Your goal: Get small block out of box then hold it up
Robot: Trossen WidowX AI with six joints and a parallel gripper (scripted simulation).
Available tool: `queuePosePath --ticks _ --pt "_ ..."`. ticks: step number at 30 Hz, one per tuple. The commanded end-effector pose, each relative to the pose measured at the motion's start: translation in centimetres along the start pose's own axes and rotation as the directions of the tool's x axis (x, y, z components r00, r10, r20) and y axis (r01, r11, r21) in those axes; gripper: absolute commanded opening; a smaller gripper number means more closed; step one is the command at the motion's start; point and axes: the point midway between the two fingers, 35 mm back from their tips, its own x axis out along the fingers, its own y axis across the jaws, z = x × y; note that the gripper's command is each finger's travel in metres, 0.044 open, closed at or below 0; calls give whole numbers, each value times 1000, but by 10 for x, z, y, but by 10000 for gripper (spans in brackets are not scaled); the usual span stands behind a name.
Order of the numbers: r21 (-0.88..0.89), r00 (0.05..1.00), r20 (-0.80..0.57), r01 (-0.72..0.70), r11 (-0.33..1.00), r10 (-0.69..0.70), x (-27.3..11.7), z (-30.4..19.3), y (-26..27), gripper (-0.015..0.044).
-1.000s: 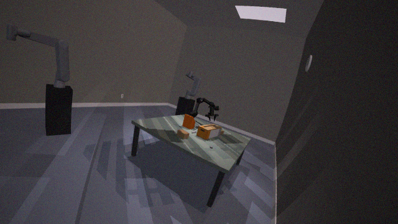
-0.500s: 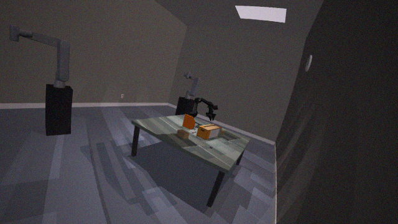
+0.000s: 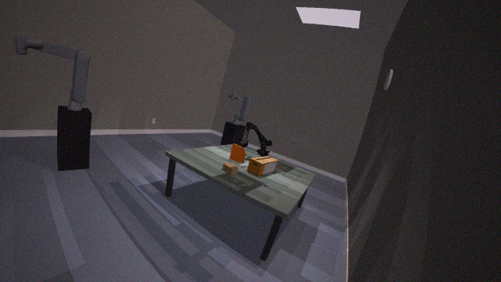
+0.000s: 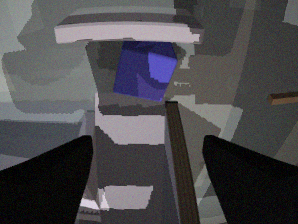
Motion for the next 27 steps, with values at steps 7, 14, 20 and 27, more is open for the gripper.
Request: queuePosePath --ticks 7,14,20,27 --pt "10 1000 8 -9 1000 9 16 7 3 285" --pt "10 1000 7 -9 1000 9 27 11 3 285" --pt "10 1000 6 -9 1000 9 36 15 3 285" --pt "11 1000 5 -8 1000 8 46 20 3 285"
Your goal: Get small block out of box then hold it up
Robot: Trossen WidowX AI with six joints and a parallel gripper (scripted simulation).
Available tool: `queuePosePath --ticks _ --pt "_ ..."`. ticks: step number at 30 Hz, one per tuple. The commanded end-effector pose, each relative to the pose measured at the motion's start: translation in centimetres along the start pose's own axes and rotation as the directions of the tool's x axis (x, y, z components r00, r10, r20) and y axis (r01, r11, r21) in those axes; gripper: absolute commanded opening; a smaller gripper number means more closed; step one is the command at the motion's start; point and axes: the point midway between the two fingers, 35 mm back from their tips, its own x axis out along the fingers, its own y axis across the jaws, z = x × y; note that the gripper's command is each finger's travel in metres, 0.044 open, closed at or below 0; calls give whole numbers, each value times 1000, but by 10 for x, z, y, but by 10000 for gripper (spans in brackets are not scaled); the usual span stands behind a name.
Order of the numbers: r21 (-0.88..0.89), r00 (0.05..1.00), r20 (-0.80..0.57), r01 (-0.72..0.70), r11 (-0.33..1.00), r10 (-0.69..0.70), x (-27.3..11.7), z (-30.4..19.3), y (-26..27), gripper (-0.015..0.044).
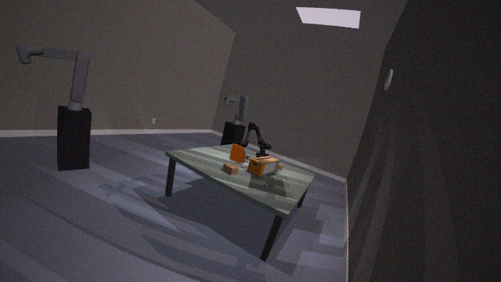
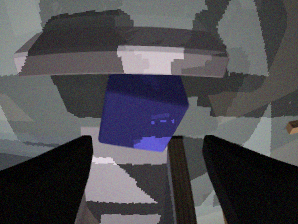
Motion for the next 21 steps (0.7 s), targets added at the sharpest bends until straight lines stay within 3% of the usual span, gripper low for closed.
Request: queuePosePath --ticks 1,10,15,21 --pt "12 1000 9 -14 1000 14 8 6 5 285" --pt "13 1000 8 -12 1000 12 16 12 6 285" --pt "13 1000 8 -12 1000 12 16 12 6 154" --pt "18 1000 4 -12 1000 12 16 11 6 94"
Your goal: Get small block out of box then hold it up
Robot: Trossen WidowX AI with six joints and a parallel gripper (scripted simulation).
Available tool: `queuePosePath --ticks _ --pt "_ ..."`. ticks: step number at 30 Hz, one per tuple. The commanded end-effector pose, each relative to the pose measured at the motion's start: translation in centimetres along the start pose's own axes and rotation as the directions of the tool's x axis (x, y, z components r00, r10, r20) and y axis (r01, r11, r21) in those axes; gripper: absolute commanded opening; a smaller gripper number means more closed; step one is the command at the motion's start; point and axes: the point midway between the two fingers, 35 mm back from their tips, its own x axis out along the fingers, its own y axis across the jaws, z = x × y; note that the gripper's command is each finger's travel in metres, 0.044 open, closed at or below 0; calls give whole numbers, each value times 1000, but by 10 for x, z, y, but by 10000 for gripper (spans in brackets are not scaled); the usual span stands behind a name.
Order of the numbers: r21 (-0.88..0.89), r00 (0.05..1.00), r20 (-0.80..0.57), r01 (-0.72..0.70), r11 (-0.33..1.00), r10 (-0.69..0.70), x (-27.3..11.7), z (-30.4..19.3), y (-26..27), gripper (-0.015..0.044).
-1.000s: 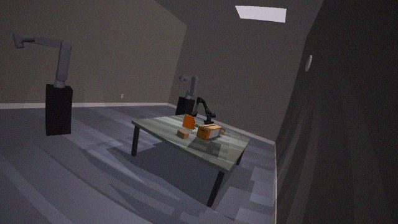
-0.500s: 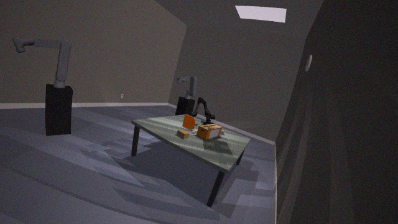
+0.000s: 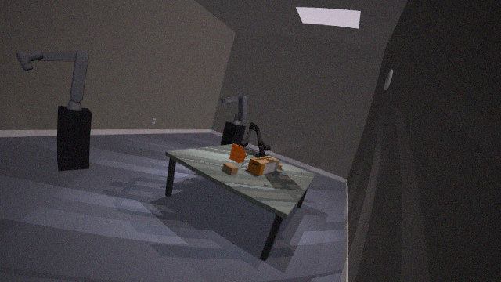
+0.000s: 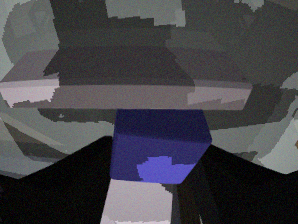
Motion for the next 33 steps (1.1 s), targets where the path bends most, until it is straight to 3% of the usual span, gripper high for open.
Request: queuePosePath --ticks 1,4,14,19,33 --pt "29 1000 -11 -5 1000 5 0 -2 3 68" --pt "40 1000 -20 -4 999 5 -9 -10 2 0" --pt "1 1000 -2 -3 1000 3 -53 -25 0 0" --pt "5 1000 -1 -2 1000 2 -57 -26 0 0" --pt "515 1000 27 -16 857 2 -64 -28 9 0"
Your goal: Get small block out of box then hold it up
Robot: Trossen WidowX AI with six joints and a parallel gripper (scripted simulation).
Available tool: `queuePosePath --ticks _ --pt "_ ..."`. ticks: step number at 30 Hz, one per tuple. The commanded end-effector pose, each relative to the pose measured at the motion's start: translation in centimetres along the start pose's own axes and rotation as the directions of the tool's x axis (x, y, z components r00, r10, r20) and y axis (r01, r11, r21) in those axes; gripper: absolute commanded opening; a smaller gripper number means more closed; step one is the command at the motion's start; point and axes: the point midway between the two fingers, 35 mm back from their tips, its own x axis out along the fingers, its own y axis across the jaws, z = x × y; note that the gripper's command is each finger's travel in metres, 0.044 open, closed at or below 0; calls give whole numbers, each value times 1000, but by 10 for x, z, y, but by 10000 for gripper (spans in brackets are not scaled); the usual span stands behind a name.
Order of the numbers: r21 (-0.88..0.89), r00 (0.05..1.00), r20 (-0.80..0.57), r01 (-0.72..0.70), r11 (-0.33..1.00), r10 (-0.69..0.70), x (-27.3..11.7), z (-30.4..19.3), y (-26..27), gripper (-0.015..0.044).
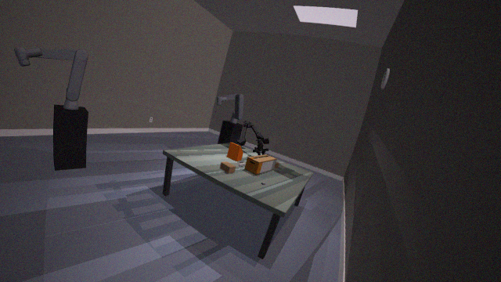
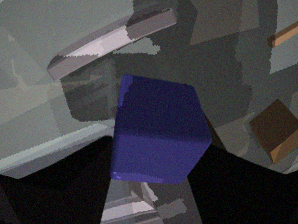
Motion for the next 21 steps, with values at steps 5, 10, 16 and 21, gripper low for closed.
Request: queuePosePath --ticks 5,10,16,21 --pt "301 1000 14 -1 954 -3 -6 -3 2 0" --pt "486 1000 24 -10 874 -2 -9 -5 4 0" --pt "682 999 35 -23 731 -2 -13 -6 7 0" --pt "815 999 45 -35 578 -3 -16 -8 10 0"
